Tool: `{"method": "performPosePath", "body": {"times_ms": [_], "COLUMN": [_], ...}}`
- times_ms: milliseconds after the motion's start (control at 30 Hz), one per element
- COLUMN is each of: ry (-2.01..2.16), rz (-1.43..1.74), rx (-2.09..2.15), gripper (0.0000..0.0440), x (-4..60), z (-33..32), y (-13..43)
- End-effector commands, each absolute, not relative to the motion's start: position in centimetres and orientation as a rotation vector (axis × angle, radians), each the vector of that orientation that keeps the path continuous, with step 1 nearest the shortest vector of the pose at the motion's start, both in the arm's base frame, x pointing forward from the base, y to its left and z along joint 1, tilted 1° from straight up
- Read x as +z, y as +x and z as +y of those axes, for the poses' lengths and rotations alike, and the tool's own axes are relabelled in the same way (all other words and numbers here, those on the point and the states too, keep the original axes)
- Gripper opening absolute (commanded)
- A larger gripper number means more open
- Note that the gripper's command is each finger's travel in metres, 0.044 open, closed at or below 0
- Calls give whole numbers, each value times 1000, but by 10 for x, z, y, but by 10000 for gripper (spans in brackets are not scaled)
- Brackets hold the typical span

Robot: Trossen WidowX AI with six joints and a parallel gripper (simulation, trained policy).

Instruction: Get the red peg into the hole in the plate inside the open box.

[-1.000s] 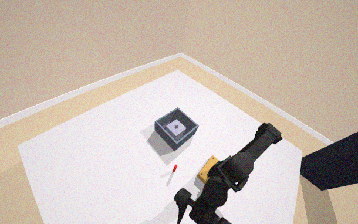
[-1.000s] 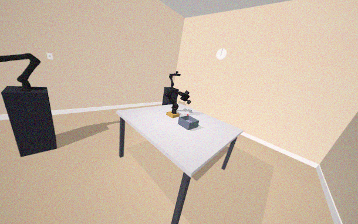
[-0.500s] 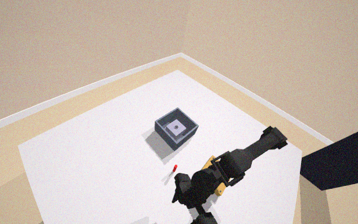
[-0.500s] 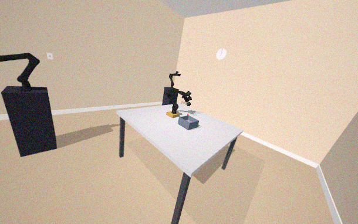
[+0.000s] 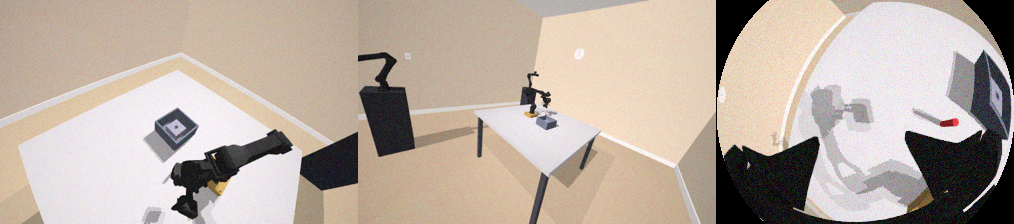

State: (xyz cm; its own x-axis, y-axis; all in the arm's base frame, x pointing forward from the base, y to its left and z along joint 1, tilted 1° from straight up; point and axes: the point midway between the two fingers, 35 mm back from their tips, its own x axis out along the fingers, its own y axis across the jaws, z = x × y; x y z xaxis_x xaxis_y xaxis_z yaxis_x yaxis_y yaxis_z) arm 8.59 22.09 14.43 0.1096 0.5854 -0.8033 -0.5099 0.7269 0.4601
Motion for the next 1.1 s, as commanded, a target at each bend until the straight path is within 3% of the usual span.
{"method": "performPosePath", "body": {"times_ms": [0, 1067], "ry": [138, 510], "rz": [1262, 1487], "rx": [672, -405], "gripper": [440, 440], "x": [143, 97], "z": [213, 138], "y": [98, 149]}}
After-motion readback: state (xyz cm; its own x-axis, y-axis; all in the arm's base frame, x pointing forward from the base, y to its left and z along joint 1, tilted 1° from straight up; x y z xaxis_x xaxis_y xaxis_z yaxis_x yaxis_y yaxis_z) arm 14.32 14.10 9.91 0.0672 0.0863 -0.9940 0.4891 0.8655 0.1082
